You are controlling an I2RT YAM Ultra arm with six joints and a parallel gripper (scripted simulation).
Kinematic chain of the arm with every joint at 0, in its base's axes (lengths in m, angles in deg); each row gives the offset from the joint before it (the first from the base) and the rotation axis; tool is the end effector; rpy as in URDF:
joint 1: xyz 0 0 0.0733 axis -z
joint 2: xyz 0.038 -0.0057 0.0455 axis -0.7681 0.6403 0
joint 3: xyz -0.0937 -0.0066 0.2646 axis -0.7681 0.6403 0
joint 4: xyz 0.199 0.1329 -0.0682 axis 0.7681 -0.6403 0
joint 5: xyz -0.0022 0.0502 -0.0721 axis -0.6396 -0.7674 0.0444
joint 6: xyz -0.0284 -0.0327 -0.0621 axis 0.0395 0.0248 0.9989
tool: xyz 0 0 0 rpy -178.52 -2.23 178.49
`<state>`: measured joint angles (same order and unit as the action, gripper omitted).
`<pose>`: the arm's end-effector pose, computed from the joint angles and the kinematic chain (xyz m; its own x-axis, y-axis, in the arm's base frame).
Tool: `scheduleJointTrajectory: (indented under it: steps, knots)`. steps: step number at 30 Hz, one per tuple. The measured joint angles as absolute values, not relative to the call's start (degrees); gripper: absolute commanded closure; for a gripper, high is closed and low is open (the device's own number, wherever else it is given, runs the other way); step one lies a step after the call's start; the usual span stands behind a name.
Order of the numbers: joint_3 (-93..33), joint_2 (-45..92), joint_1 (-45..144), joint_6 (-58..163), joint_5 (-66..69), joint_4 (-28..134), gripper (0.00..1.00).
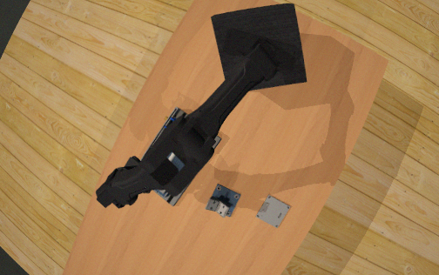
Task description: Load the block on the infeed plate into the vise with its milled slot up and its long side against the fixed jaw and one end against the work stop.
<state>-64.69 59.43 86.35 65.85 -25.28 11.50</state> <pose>0.4052 -0.2602 0.1386 -0.8673 0.3610 -0.3427 0.2371 0.9050 0.3533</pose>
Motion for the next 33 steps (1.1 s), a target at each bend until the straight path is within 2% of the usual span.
scheduleJointTrajectory:
  steps: [33]
  knots:
    - [-63.9, 61.3, 85.4, 64.8, -25.0, 14.7, 1.0]
